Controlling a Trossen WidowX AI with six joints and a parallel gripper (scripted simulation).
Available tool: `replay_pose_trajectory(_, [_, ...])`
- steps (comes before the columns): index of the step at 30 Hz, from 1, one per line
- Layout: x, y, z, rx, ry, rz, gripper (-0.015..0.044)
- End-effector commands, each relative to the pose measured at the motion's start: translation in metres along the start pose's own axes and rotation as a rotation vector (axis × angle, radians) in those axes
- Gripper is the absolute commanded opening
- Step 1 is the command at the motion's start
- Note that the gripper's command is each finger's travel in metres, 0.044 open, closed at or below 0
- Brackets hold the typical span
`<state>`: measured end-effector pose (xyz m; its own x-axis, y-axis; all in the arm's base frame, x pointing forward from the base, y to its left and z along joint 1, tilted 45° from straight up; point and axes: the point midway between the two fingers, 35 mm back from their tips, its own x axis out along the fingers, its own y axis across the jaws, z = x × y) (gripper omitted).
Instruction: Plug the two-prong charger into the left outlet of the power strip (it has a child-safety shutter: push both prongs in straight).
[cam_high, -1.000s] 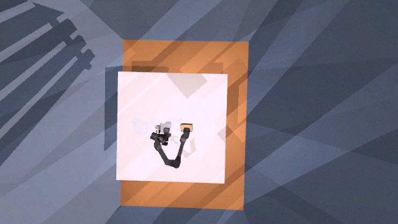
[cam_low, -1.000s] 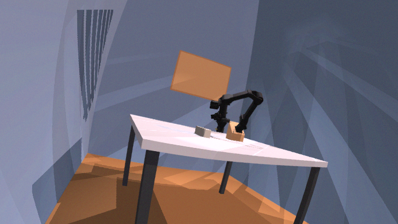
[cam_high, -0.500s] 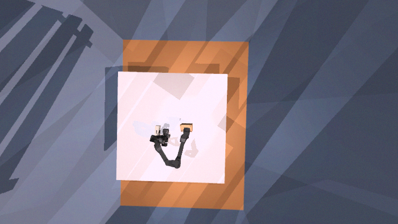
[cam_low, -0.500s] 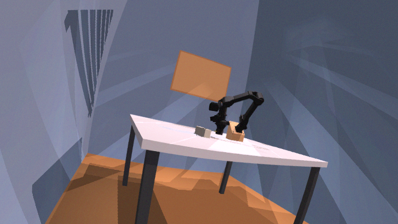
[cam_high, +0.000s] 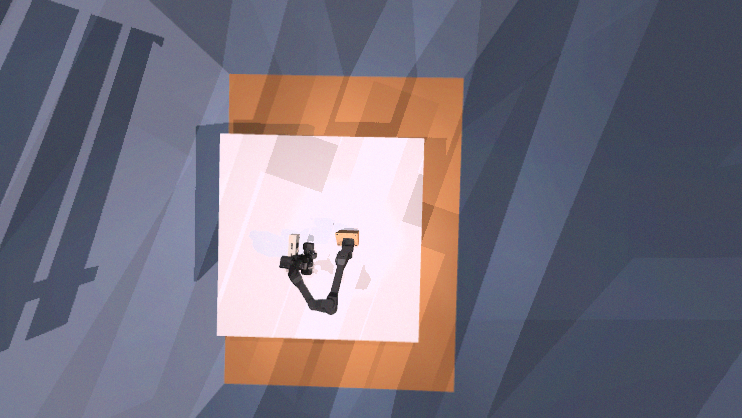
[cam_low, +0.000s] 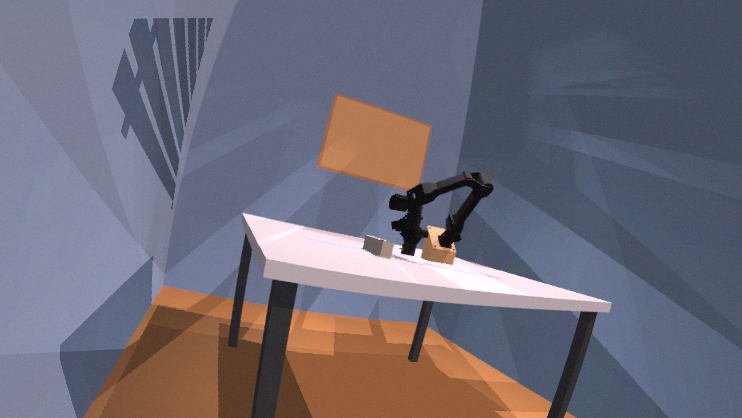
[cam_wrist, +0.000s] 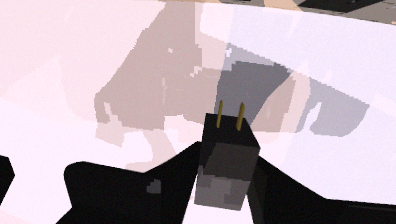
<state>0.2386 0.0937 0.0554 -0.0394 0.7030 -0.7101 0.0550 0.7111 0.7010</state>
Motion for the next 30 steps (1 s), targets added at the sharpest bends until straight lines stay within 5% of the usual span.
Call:
replay_pose_trajectory(1, [0.000, 0.002, 0.005, -0.003, -0.003, 0.004, 0.0000])
replay_pose_trajectory(30, [0.003, 0.010, 0.041, -0.014, -0.004, 0.007, 0.0000])
